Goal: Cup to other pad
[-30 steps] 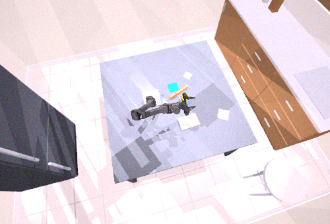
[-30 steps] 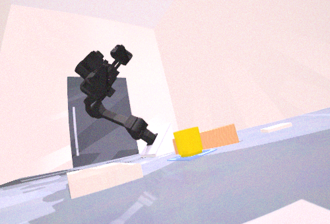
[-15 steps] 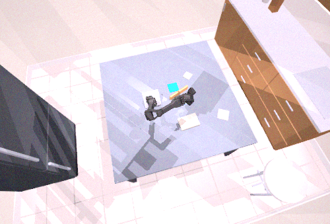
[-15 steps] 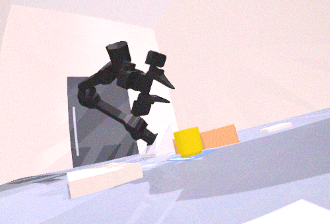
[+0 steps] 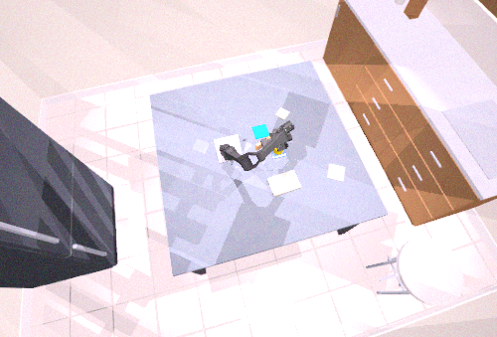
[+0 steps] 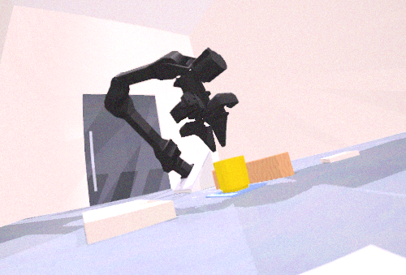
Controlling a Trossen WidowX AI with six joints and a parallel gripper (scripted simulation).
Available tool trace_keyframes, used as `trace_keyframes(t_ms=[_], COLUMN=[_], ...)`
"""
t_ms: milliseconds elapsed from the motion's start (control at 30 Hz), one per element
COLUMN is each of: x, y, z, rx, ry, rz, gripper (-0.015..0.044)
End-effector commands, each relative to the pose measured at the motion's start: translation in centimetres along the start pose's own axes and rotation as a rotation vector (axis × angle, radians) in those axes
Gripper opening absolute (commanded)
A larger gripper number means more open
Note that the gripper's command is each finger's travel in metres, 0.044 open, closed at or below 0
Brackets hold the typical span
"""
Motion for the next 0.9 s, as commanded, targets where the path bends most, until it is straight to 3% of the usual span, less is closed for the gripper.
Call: trace_keyframes(t_ms=[0, 867], x=[0.3, 3.1], y=[0.4, 0.3], z=[-1.4, -1.1], rx=[0.052, 0.052], ry=[-0.126, -0.124], rz=[-0.107, -0.106], gripper=[0.0167, 0.0167])
Point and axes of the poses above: the point midway between the two fingers, 35 mm back from their tips, its own x axis out along the fingers, its own y axis across the jaws, z = x × y, the point moved 7 cm from there along -x, back along the fingers, and after that the axes turned 6 degrees about -x, right-handed, at the moved point
